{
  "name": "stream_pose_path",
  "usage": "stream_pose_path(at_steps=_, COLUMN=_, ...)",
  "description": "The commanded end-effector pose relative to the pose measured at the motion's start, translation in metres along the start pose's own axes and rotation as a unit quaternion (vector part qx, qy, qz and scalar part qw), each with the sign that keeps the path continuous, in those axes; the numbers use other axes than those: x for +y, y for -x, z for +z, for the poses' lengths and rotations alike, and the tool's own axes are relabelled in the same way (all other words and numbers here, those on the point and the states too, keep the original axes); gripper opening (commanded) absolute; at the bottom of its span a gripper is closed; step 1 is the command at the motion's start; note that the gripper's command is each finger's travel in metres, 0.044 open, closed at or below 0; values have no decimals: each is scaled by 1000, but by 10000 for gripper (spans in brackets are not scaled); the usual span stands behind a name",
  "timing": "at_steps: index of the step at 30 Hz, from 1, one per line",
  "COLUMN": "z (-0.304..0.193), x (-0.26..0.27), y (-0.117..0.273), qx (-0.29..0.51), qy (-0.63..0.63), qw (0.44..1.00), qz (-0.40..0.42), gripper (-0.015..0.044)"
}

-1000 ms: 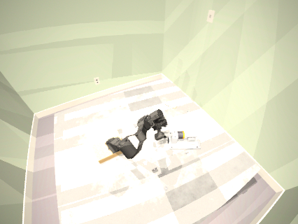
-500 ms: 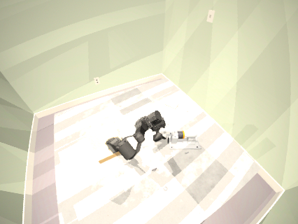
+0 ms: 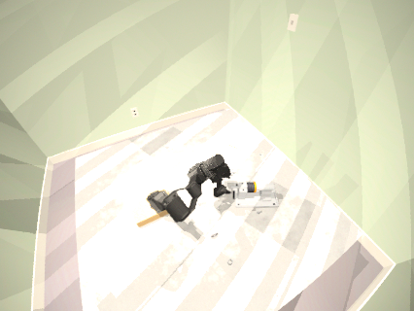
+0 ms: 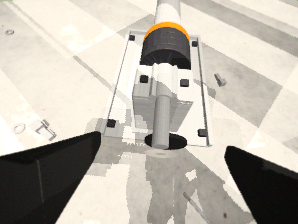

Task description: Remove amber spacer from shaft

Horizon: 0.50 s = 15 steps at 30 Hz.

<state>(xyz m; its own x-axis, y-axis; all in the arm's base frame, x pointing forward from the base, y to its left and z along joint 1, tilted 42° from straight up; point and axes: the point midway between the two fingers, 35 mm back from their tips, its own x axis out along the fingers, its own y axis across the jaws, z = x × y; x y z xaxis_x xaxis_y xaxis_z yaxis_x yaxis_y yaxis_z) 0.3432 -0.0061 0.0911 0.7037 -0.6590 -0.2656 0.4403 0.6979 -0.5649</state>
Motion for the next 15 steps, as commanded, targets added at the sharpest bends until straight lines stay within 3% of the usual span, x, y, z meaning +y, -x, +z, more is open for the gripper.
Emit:
stream_pose_path(at_steps=1, z=1, x=1, y=-6, qx=0, qy=0, qw=1000, qz=2, gripper=440)
stream_pose_path(at_steps=15, z=1, x=0, y=-29, qx=0, qy=0, qw=1000, qz=1, gripper=440)
